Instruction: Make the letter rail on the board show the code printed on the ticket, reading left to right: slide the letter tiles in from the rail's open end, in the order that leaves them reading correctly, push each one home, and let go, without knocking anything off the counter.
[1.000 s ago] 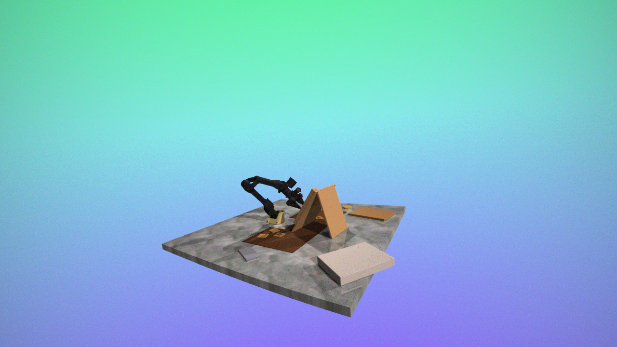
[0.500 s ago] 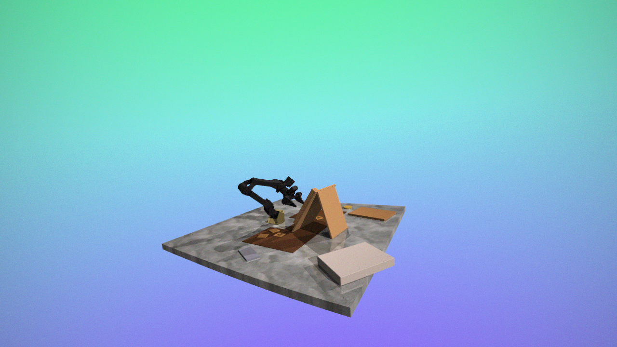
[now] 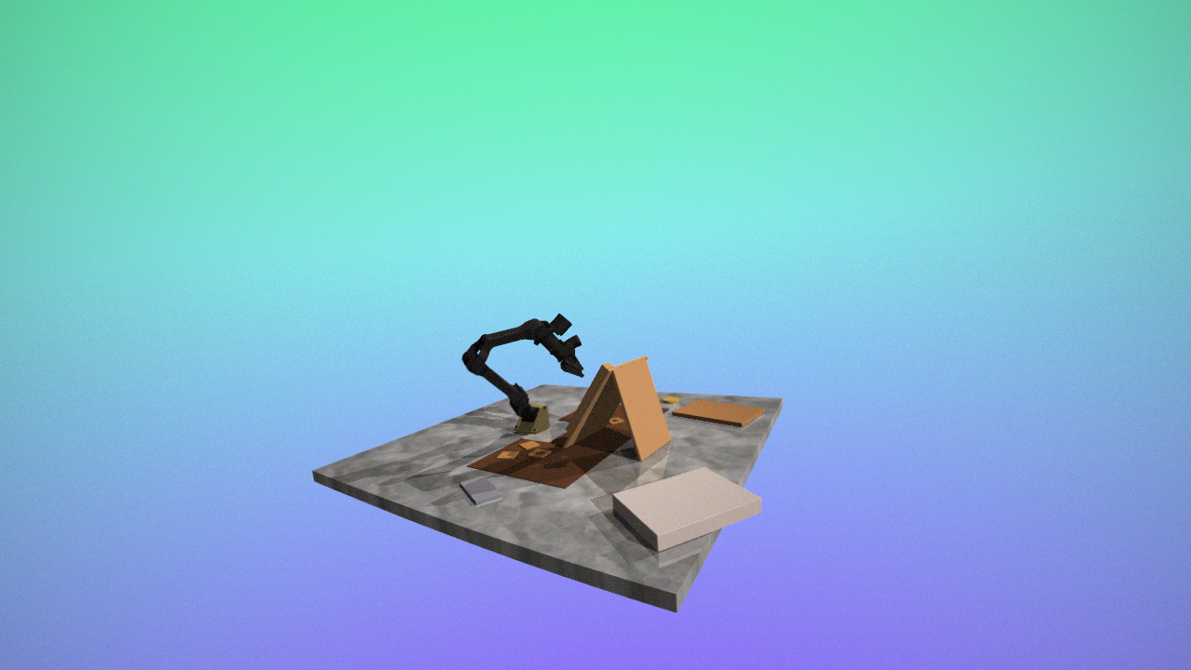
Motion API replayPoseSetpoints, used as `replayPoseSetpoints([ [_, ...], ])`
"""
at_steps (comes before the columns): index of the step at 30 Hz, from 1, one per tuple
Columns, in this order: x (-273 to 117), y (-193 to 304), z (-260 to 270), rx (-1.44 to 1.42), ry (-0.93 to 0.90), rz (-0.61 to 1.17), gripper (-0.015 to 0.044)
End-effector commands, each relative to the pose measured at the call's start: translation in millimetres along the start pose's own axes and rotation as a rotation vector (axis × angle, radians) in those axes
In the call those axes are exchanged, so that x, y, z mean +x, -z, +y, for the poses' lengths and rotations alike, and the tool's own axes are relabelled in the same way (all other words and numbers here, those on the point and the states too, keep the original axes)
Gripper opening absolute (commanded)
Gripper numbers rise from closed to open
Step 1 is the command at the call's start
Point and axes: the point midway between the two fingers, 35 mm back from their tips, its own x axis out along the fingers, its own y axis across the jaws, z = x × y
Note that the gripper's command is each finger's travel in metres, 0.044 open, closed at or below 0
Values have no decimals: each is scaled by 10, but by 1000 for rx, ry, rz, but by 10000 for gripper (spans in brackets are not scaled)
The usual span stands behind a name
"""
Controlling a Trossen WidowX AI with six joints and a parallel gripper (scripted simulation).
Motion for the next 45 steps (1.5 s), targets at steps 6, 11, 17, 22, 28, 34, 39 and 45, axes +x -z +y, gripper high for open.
replayPoseSetpoints([
  [6, -445, -153, -676, -678, -174, -54, 440],
  [11, -519, -142, -776, -783, -198, -74, 440],
  [17, -519, -142, -776, -783, -198, -74, 440],
  [22, -519, -142, -776, -783, -198, -74, 440],
  [28, -591, -338, -565, -782, -198, -76, 440],
  [34, -598, -354, -545, -782, -198, -76, 440],
  [39, -598, -354, -545, -782, -198, -76, 440],
  [45, -115, -614, -105, -993, -325, -12, 340],
])
